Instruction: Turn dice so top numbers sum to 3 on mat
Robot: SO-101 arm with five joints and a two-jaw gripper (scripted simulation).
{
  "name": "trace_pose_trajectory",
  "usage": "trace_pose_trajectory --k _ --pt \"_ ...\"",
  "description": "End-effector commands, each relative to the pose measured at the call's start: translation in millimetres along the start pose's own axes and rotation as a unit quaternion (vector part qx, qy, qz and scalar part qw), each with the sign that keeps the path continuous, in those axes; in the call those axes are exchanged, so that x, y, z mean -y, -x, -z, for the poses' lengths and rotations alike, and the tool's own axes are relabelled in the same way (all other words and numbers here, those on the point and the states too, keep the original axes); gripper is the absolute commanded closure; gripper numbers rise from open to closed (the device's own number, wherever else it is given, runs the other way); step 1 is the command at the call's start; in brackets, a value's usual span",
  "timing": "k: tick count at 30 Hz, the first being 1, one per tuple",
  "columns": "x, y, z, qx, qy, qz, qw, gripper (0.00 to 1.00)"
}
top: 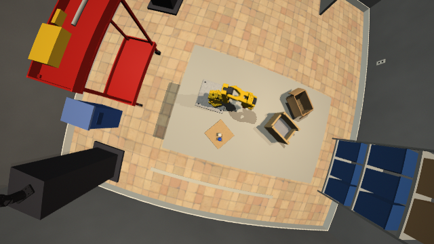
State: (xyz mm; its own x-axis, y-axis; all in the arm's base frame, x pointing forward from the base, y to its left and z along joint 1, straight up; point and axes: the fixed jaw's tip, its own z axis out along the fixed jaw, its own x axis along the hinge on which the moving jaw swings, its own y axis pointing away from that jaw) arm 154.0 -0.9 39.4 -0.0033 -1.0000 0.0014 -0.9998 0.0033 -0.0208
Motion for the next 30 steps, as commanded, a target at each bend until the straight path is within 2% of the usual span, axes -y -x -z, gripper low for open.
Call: trace_pose_trajectory --k 1,30 --pt "-1.9 1.9 -5.2 0.001 0.007 0.001 1.000 1.00" --pt "-2.2 2.0 -13.8 0.001 0.007 0.001 1.000 1.00"
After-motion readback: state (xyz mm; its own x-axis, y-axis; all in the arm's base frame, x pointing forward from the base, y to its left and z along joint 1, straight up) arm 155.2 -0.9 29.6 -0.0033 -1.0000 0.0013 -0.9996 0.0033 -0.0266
